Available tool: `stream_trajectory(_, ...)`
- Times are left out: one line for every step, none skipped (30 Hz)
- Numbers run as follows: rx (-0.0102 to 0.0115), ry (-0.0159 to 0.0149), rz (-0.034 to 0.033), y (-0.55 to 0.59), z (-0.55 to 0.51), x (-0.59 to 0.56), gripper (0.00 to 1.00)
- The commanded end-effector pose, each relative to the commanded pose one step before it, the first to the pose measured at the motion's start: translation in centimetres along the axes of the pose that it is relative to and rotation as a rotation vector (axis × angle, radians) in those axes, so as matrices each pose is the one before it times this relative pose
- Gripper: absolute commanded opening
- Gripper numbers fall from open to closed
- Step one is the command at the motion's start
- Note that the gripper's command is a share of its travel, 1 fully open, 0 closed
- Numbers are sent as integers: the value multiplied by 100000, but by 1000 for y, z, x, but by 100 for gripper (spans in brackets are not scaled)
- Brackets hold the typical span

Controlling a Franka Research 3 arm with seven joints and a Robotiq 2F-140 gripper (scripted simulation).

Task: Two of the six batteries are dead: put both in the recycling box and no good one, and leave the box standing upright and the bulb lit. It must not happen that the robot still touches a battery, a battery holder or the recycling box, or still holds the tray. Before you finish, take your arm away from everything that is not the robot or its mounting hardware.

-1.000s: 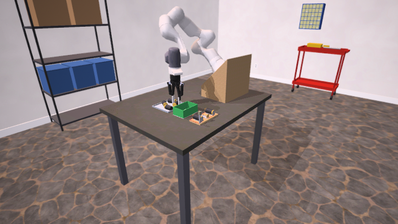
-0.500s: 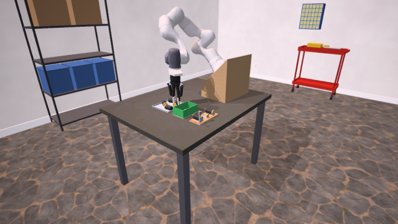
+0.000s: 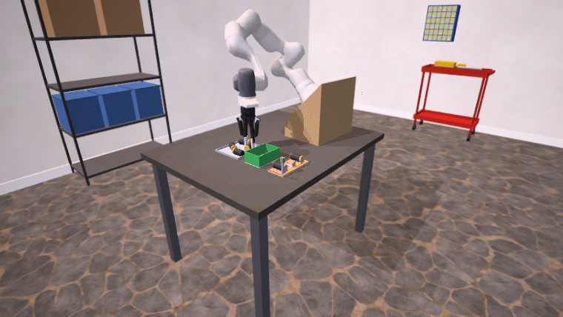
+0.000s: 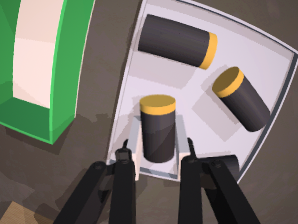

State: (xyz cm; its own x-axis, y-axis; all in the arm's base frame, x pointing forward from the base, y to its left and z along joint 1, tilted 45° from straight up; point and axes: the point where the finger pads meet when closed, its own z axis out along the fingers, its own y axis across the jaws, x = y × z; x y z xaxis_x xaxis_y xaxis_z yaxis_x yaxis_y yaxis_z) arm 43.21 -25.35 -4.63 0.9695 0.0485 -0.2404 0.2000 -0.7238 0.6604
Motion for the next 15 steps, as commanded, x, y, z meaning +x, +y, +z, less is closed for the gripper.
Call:
stream_trajectory(-88,147,242,91,145,48,16)
stream_trajectory(0,0,0,0,0,0,16)
stream_trajectory(0,0,0,0,0,0,16)
stream_trajectory(0,0,0,0,0,0,16)
stream_trajectory(0,0,0,0,0,0,16)
stream_trajectory(0,0,0,0,0,0,16)
stream_trajectory(0,0,0,0,0,0,16)
stream_trajectory(0,0,0,0,0,0,16)
stream_trajectory(0,0,0,0,0,0,16)
stream_trajectory(0,0,0,0,0,0,16)
stream_trajectory(0,0,0,0,0,0,16)
stream_trajectory(0,0,0,0,-8,0,16)
stream_trajectory(0,0,1,0,-51,0,16)
stream_trajectory(-1,0,1,0,-121,0,16)
stream_trajectory(0,0,1,0,-204,0,16)
